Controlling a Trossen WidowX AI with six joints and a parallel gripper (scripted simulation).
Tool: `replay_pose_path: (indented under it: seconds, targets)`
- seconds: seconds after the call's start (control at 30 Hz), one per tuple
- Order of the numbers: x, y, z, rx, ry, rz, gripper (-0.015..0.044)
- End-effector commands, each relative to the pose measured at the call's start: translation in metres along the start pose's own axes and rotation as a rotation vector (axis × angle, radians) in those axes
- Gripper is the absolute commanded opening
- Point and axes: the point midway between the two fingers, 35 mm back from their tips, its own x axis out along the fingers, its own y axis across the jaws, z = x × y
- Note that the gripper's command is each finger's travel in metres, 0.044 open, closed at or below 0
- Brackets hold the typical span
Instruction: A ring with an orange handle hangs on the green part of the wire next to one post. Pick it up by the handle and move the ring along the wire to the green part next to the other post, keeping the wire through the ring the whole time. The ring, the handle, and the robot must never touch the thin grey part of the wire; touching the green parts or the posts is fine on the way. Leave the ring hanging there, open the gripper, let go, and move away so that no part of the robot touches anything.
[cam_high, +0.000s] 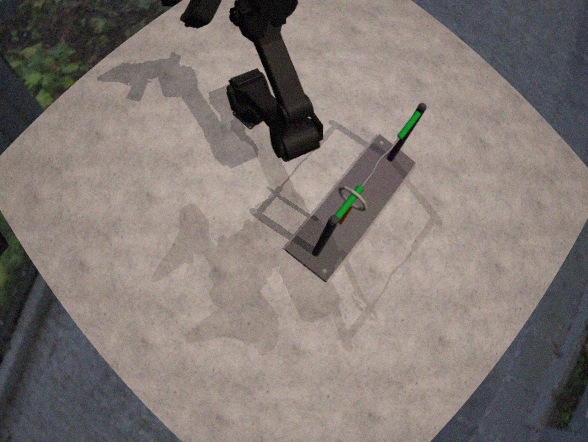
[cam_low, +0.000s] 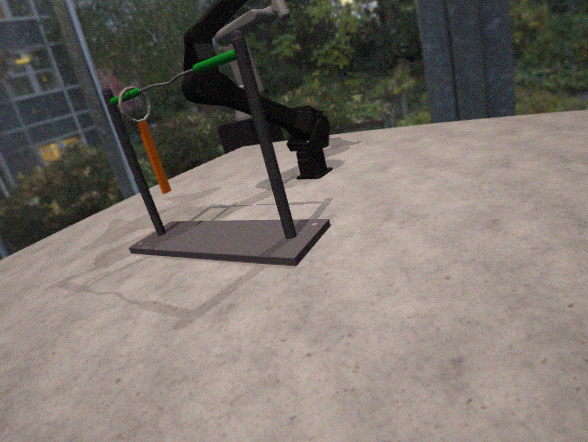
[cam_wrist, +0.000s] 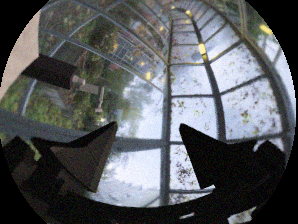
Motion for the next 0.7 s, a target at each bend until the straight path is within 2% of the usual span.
replay_pose_path:
  seconds: [0.0, 0.27, 0.67]
  targets:
    - [0.000, 0.001, -0.001, 0.000, 0.005, 0.003, 0.0374]
    - [-0.011, 0.041, -0.051, 0.012, 0.219, 0.117, 0.0164]
    - [-0.071, 0.087, -0.127, 0.028, 0.596, 0.247, 0.0160]
